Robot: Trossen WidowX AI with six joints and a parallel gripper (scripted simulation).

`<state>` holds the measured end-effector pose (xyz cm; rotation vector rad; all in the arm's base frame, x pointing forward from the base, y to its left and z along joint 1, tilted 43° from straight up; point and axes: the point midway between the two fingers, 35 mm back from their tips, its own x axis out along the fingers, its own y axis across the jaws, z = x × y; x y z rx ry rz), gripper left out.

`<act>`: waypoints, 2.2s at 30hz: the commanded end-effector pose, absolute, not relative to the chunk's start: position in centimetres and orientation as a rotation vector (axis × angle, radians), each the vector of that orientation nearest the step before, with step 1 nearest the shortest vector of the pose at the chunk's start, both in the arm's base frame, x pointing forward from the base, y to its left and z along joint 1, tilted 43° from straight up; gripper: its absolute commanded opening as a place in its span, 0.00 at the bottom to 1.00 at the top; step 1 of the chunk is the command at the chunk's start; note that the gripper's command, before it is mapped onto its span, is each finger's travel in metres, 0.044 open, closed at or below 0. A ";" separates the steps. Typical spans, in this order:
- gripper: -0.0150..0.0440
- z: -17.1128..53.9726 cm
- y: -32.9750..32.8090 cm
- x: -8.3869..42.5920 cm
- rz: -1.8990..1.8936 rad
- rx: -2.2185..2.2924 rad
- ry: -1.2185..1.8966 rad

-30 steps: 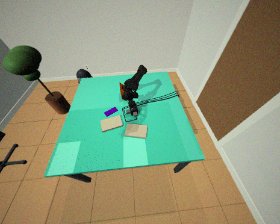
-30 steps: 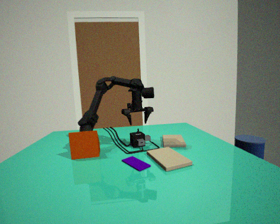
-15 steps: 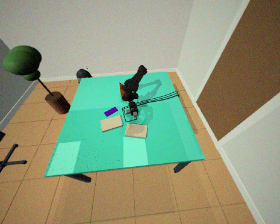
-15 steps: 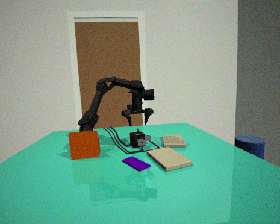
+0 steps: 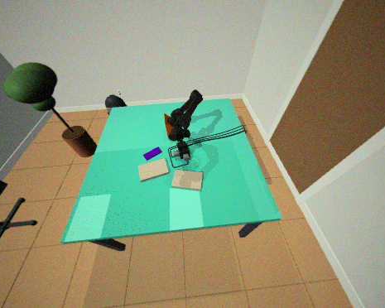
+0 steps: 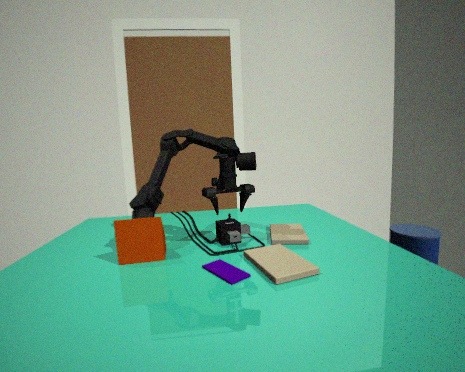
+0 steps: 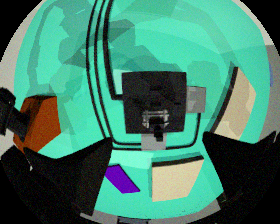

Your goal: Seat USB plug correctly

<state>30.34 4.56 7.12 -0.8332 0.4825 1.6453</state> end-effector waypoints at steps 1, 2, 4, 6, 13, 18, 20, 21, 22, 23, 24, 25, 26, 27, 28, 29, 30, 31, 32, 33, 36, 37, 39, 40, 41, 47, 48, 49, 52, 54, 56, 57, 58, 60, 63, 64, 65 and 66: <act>1.00 6.8 4.9 30.3 1.643 -0.826 0.484; 1.00 6.7 5.0 30.3 1.643 -0.826 0.484; 1.00 6.6 5.1 30.2 1.643 -0.826 0.484; 1.00 6.5 5.1 30.2 1.643 -0.826 0.483; 0.73 6.7 5.0 30.3 1.646 -0.833 0.482; 0.51 6.7 5.0 30.3 1.646 -0.833 0.482; 0.42 6.7 5.0 30.3 1.646 -0.833 0.482; 0.38 6.7 5.0 30.3 1.646 -0.833 0.482; 0.33 6.7 5.0 30.3 1.646 -0.833 0.482; 0.29 6.7 5.0 30.3 1.646 -0.833 0.482; 0.25 6.7 5.0 30.3 1.646 -0.833 0.482; 0.25 6.7 5.0 30.3 1.646 -0.833 0.482; 0.25 6.7 5.0 30.3 1.646 -0.833 0.482; 0.25 6.7 5.0 30.3 1.646 -0.833 0.482; 0.25 6.7 5.0 30.3 1.646 -0.833 0.482; 0.25 6.7 5.0 30.3 1.646 -0.833 0.482; 0.25 6.7 5.0 30.3 1.646 -0.833 0.482; 0.25 6.7 5.0 30.3 1.646 -0.833 0.482; 0.25 6.7 5.0 30.3 1.646 -0.833 0.482; 0.25 6.7 5.0 30.3 1.646 -0.833 0.482; 0.25 6.7 5.0 30.3 1.646 -0.833 0.482; 0.25 6.7 5.0 30.3 1.646 -0.833 0.482; 0.25 6.7 5.0 30.3 1.646 -0.833 0.482; 0.25 6.7 5.0 30.3 1.646 -0.833 0.482; 0.25 6.7 5.0 30.3 1.646 -0.833 0.482; 0.25 6.9 4.8 30.3 1.646 -0.832 0.483; 0.25 6.9 4.8 30.3 1.646 -0.832 0.483; 0.25 7.0 4.7 30.3 1.646 -0.832 0.483; 0.25 7.1 4.6 30.3 1.646 -0.832 0.483; 0.25 7.2 4.5 30.3 1.646 -0.832 0.483; 0.25 7.3 4.4 30.3 1.646 -0.832 0.483; 0.25 7.4 4.4 30.3 1.646 -0.832 0.483; 0.25 7.4 4.3 30.3 1.646 -0.832 0.483; 0.25 7.5 4.2 30.3 1.646 -0.832 0.484; 0.25 7.6 4.1 30.4 1.646 -0.832 0.484; 0.25 7.7 4.0 30.4 1.646 -0.832 0.484; 0.25 7.7 4.0 30.4 1.646 -0.832 0.484; 0.25 7.8 3.9 30.4 1.646 -0.832 0.484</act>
